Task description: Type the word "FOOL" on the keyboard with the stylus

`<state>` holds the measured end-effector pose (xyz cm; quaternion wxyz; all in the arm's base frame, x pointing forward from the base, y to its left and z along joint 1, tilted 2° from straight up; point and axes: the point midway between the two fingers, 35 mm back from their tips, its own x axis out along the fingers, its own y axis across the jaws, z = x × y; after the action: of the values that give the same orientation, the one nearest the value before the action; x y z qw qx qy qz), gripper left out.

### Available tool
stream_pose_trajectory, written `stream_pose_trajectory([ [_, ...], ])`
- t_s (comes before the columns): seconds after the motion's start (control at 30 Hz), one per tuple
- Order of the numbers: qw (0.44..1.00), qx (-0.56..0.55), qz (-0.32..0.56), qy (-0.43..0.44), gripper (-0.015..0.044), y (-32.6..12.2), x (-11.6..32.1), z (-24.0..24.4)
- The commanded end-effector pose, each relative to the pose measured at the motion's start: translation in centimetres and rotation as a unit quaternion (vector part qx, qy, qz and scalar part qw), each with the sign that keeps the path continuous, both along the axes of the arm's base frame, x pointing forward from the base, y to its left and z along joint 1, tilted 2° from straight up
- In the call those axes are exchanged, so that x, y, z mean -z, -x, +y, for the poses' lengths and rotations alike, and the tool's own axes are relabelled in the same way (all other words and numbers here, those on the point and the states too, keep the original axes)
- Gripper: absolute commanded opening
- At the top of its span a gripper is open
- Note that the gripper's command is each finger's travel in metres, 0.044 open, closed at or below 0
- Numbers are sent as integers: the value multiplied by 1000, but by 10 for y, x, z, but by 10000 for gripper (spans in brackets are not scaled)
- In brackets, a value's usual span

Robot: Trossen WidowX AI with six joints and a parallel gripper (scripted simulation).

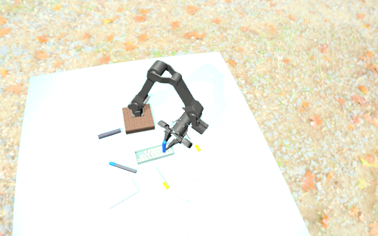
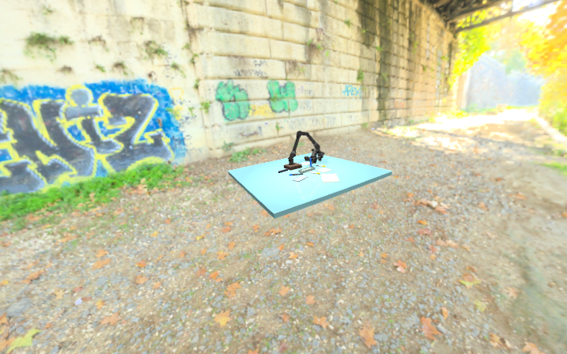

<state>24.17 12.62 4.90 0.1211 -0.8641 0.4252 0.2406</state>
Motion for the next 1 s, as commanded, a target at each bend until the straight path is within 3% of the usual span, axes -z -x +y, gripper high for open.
stream_pose_trajectory([
  [0.0,1000,2,1,-1,81,0,-1,0],
  [0.27,1000,2,1,-1,81,0,-35,-1],
  [0.63,1000,2,3,2,84,0,-34,-1],
  [0.73,1000,2,3,2,64,0,-34,-1],
  [0.83,1000,2,2,1,0,0,-35,-1],
  [0.97,1000,2,1,-1,0,0,-21,-1],
])
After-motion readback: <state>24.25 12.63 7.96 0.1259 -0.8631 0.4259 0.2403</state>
